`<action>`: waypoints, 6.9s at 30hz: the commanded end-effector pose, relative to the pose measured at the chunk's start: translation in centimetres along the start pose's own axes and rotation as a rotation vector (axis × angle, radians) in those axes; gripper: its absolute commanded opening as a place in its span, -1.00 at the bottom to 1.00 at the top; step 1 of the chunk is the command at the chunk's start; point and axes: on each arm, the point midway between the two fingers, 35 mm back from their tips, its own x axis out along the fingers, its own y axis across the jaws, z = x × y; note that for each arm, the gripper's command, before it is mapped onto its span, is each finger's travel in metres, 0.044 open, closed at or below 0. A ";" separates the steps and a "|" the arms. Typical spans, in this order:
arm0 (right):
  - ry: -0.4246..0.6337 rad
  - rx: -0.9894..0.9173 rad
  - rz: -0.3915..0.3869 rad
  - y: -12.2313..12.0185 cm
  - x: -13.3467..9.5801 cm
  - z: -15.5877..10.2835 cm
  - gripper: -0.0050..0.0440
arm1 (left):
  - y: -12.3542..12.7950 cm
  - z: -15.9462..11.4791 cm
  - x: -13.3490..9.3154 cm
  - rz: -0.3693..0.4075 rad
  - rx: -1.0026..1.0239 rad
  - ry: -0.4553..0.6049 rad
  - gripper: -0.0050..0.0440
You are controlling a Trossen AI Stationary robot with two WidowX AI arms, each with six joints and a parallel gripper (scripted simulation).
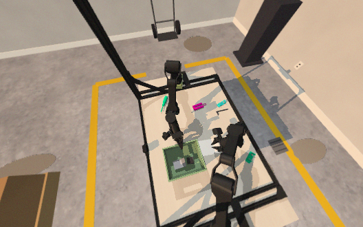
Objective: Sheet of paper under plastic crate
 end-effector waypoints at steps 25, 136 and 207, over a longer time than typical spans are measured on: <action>0.003 0.001 0.004 0.1 0.0 0.0 -0.55 | 2.2 0.0 -0.2 0.035 -0.009 -0.003 -0.80; 0.003 0.001 0.004 0.1 0.0 0.0 -0.55 | 4.0 0.0 -0.6 0.035 -0.012 -0.004 -0.80; 0.003 0.001 0.004 0.0 5.0 3.7 -0.55 | 4.2 0.0 -0.7 0.035 -0.012 -0.004 -0.80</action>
